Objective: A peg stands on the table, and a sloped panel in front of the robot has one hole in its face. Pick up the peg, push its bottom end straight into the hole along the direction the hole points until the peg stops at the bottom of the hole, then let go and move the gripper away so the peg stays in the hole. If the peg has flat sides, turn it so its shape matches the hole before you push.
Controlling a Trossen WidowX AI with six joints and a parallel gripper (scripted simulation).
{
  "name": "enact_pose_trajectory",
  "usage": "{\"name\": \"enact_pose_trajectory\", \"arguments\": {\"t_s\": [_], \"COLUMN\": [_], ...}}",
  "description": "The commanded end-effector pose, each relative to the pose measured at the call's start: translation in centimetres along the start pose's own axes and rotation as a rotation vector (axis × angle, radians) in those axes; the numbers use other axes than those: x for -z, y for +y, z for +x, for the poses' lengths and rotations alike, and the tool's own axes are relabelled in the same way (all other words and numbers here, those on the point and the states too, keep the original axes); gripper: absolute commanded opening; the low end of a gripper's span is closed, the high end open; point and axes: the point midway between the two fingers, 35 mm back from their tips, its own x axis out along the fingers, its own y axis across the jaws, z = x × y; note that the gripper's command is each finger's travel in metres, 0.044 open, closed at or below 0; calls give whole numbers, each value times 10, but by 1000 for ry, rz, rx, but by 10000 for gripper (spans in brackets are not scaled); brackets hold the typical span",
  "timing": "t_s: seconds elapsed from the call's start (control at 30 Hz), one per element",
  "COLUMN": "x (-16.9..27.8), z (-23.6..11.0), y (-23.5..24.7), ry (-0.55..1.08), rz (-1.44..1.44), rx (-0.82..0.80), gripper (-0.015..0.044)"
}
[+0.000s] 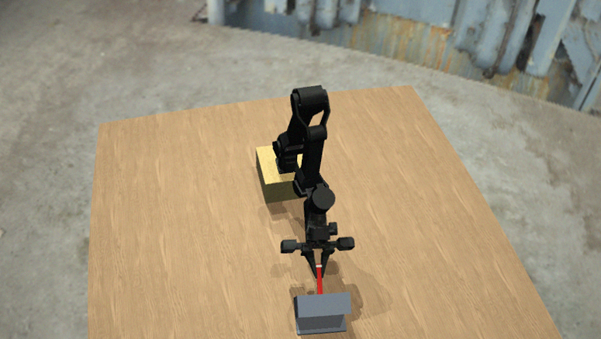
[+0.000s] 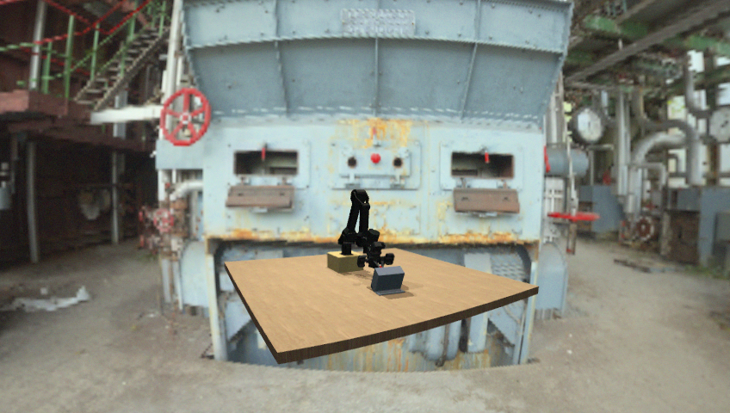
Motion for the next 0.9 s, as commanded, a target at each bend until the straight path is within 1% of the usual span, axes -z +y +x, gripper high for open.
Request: {"name": "enact_pose_trajectory", "arguments": {"t_s": [0.0,0.87], "x": [-1,-2], "z": [3,20], "y": [1,2], "ry": [-1,-2], "rz": [-1,-1], "rx": [-3,-3], "gripper": [0,0]}}
